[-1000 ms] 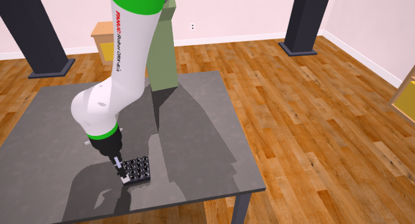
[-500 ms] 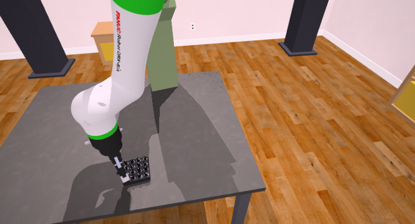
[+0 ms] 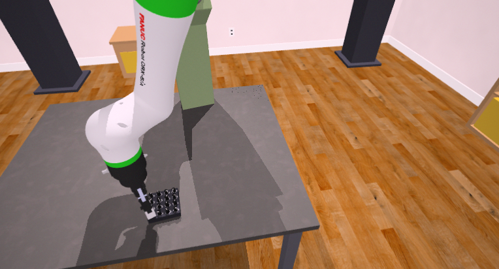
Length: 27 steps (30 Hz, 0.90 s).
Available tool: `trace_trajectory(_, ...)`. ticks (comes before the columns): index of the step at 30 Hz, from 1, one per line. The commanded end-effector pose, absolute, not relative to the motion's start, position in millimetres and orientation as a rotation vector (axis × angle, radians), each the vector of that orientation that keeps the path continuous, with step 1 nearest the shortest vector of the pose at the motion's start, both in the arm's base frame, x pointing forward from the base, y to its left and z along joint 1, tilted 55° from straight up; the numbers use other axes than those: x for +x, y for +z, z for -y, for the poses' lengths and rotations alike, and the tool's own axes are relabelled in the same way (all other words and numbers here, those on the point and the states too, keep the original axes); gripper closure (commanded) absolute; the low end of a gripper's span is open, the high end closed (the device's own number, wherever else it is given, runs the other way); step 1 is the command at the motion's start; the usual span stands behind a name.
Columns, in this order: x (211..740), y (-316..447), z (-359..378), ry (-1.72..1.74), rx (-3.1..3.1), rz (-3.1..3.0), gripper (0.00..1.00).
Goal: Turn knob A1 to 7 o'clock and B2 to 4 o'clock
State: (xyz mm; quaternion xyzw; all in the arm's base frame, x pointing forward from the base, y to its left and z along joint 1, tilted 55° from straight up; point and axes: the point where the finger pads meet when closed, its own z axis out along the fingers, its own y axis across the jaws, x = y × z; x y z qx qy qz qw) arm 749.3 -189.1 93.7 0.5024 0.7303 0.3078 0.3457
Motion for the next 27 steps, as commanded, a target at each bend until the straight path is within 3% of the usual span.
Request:
trace_trajectory(1,749.3,93.8,189.2,0.799,1.304,-1.895,0.95)
trace_trajectory(27,749.3,93.8,189.2,0.772,1.250,-1.921,0.95)
